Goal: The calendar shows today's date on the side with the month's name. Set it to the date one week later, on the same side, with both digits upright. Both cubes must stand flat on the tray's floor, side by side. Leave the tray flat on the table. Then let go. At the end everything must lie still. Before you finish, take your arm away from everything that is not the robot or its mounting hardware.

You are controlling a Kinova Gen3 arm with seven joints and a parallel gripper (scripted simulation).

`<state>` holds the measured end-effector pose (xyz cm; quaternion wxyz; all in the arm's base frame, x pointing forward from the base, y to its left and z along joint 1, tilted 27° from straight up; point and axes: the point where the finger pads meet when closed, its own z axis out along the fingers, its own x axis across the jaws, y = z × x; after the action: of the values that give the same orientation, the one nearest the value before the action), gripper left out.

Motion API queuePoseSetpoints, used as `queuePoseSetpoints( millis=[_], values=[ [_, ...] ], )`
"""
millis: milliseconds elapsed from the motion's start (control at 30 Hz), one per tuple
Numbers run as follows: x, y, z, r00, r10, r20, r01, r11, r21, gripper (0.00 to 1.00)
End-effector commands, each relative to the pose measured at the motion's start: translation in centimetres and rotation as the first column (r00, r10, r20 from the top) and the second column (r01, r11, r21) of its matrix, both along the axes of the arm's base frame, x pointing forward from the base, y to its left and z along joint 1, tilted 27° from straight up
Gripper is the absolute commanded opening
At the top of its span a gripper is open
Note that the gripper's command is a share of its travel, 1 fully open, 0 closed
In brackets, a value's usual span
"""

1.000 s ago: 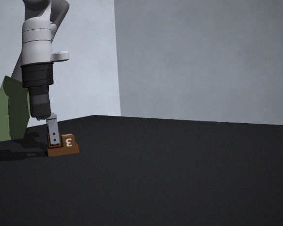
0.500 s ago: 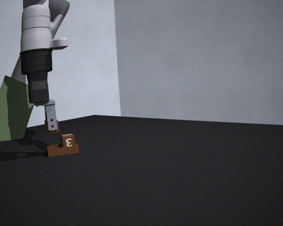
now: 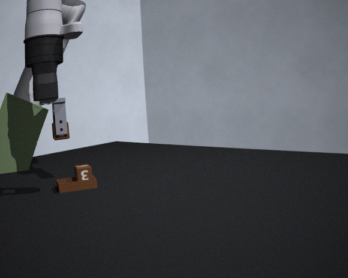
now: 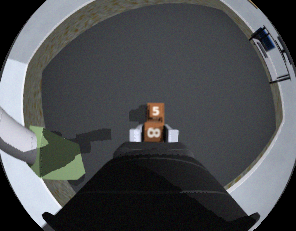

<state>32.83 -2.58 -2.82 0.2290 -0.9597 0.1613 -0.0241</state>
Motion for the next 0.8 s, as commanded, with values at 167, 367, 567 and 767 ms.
queuePoseSetpoints(
  millis=[167,367,567,767],
  values=[
    [0.28,-0.58,1.27,1.000,0.000,0.013,0.000,1.000,-0.006,0.57],
    [0.25,-0.67,1.46,1.000,0.000,0.013,0.000,1.000,-0.006,0.57],
    [0.25,-0.67,1.46,1.000,0.000,0.013,0.000,1.000,-0.006,0.57],
    [0.25,-0.64,1.47,1.000,0.003,0.014,-0.003,1.000,-0.006,0.57]
  ],
)
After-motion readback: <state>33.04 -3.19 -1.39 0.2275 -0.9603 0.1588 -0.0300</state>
